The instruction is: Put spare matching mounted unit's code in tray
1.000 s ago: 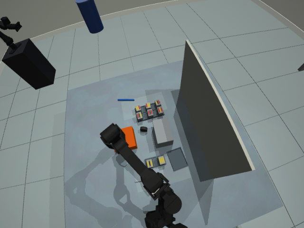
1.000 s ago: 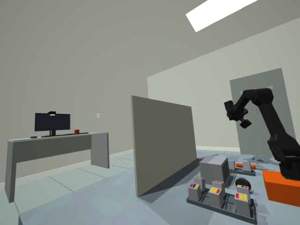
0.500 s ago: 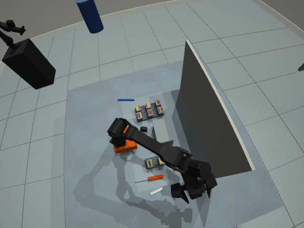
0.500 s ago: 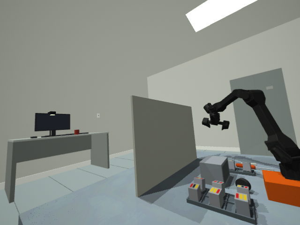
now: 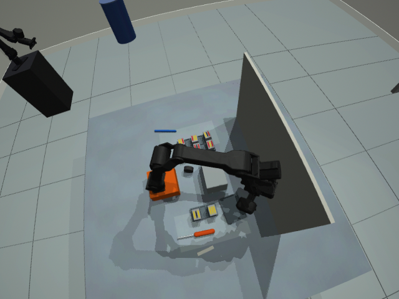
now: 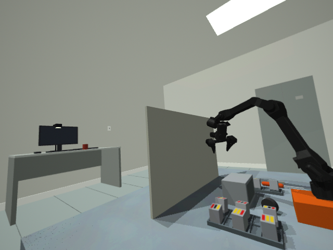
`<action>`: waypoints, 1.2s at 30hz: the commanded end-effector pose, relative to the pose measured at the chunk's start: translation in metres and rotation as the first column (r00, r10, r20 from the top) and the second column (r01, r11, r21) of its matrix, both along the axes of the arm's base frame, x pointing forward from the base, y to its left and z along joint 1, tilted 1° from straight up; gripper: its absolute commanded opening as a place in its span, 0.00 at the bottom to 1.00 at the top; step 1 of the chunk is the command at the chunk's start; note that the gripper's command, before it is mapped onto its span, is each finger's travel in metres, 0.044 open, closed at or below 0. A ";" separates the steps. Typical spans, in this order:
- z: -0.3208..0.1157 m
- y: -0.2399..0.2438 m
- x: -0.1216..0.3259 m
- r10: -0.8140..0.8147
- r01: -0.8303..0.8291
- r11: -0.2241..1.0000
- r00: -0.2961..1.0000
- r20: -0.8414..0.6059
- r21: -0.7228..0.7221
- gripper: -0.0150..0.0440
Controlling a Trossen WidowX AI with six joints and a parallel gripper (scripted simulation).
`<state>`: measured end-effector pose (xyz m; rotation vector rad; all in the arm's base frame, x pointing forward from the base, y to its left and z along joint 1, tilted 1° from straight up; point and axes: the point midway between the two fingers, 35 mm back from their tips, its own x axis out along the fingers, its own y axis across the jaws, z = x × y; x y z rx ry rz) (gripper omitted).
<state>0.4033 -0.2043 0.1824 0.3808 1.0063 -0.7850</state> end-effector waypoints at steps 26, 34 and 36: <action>0.000 0.193 -0.038 0.704 -0.600 0.706 0.651 -0.283 0.377 1.00; 0.000 0.193 -0.038 0.704 -0.600 0.706 0.651 -0.283 0.377 1.00; -0.001 0.203 -0.042 0.741 -0.640 0.670 0.608 -0.284 0.377 1.00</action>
